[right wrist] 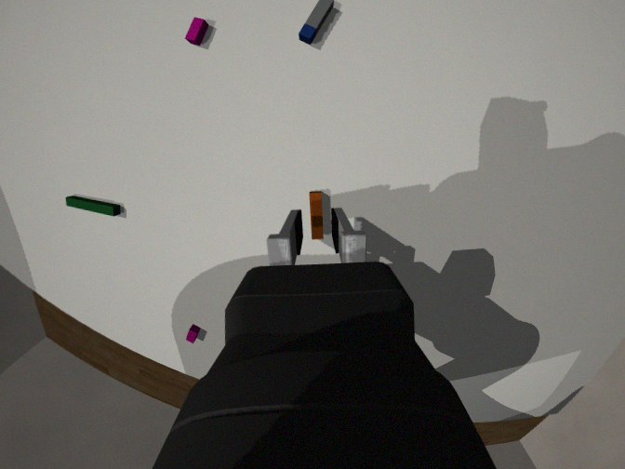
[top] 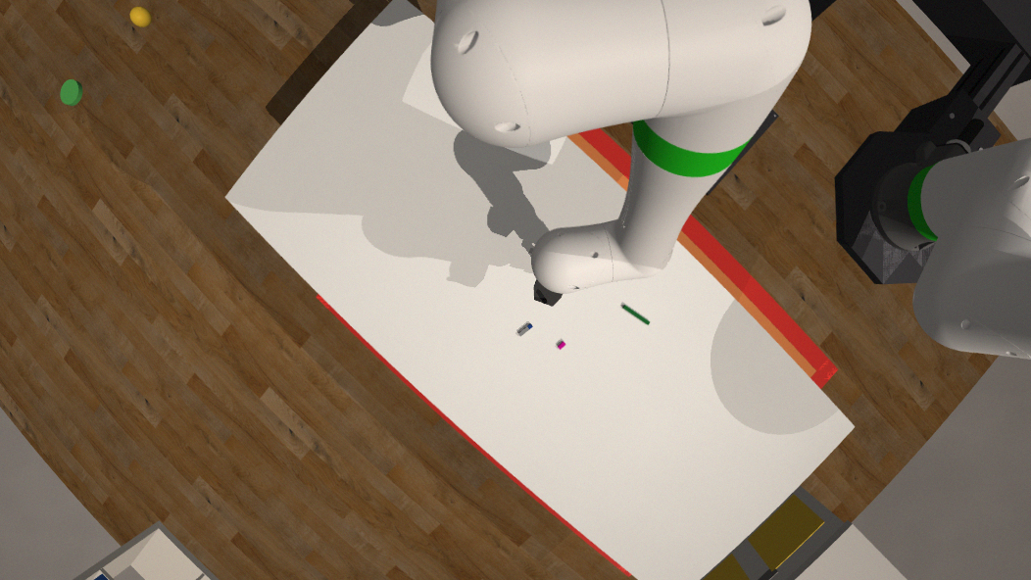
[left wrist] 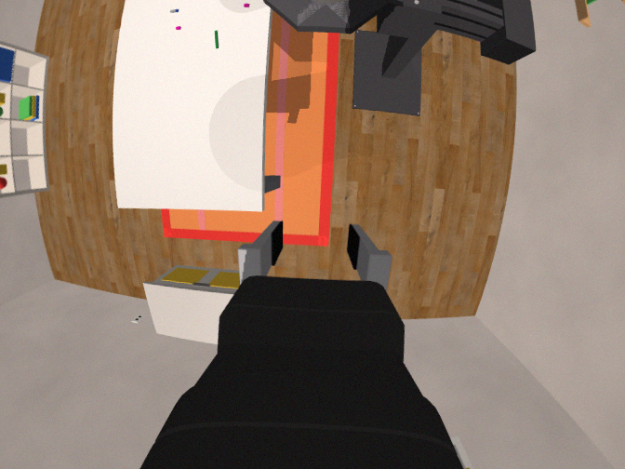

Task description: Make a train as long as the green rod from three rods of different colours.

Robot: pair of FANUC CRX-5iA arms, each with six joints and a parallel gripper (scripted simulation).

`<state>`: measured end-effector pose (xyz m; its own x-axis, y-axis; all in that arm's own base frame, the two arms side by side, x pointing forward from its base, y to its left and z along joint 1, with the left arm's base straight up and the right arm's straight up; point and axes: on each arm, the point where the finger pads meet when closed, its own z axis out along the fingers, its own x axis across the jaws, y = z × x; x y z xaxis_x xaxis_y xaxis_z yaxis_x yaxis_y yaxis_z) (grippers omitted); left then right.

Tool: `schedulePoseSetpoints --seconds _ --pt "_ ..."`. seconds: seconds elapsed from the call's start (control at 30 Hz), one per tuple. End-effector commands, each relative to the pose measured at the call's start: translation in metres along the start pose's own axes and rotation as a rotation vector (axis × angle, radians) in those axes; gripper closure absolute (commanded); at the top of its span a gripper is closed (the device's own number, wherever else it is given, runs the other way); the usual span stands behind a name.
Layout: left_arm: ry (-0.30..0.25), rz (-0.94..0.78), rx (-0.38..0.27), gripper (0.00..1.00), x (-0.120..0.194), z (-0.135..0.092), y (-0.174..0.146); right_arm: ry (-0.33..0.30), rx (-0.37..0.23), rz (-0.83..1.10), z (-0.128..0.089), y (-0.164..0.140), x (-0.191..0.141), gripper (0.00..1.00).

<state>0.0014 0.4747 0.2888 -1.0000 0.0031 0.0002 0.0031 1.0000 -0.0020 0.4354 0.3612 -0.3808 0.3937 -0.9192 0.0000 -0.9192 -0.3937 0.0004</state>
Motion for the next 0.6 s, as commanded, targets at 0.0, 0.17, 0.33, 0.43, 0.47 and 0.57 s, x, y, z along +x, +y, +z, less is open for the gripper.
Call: schedulePoseSetpoints --seconds 0.0,0.17,0.33,0.43,0.47,0.57 --pt "0.0 0.0 -0.002 0.0 -0.0001 -0.0009 0.0002 -0.001 0.001 0.0 0.0027 -0.0009 -0.0005 0.46" --pt "0.0 0.0 -0.002 0.0 -0.0001 -0.0009 0.0002 -0.001 0.001 0.0 0.0071 -0.0009 -0.0005 0.46" --pt "0.0 0.0 -0.002 0.0 -0.0001 -0.0009 0.0002 -0.001 0.001 0.0 0.0094 -0.0009 -0.0006 0.46" --pt "0.0 0.0 -0.002 0.0 -0.0001 -0.0009 0.0002 -0.001 0.001 0.0 0.0099 -0.0009 -0.0006 0.46" --pt "0.0 0.0 -0.002 0.0 -0.0001 -0.0009 0.0002 -0.001 0.001 0.0 0.0099 -0.0009 -0.0006 0.46" --pt "0.0 0.0 -0.002 0.0 -0.0001 -0.0009 0.0002 -0.001 0.001 0.0 0.01 -0.0009 -0.0006 0.46"
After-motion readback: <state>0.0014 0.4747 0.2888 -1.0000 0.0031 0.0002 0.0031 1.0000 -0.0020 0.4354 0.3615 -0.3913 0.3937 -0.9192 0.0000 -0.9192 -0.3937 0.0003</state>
